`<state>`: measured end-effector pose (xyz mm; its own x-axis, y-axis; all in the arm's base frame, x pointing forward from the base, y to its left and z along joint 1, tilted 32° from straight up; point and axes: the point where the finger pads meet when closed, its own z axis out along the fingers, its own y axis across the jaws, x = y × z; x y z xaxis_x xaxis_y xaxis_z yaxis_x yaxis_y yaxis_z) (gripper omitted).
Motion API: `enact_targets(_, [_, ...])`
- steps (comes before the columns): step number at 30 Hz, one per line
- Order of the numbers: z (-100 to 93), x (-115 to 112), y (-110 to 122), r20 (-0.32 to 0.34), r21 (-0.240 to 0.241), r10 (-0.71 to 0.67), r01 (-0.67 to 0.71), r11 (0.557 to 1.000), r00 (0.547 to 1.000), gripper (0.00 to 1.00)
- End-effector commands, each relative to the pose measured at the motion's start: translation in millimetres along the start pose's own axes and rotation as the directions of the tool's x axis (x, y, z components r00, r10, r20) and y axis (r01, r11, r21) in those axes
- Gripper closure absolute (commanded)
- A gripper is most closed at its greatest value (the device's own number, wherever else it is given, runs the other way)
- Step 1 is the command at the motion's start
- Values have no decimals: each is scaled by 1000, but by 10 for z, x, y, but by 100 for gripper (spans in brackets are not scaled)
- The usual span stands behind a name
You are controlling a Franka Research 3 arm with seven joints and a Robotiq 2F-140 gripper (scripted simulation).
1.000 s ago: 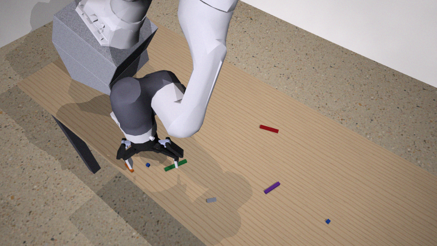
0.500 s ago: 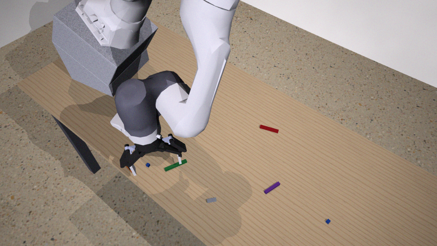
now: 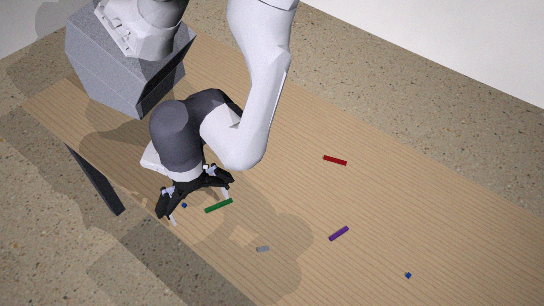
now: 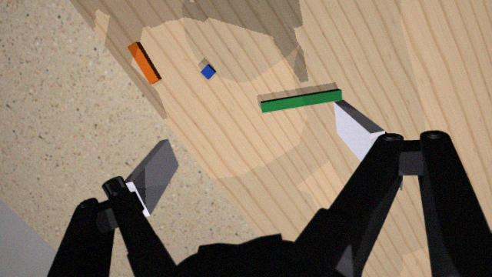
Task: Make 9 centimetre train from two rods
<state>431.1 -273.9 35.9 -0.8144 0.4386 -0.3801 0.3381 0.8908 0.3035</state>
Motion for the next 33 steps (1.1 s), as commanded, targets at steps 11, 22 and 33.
enact_targets(11, [-13, -99, 57, 17, 6, -332, 332, 943, 943, 0])
enact_targets(22, [-20, -169, 110, 16, 11, -498, 497, 867, 867, 0])
enact_targets(33, [-29, -240, 163, 13, 17, -647, 647, 762, 762, 0])
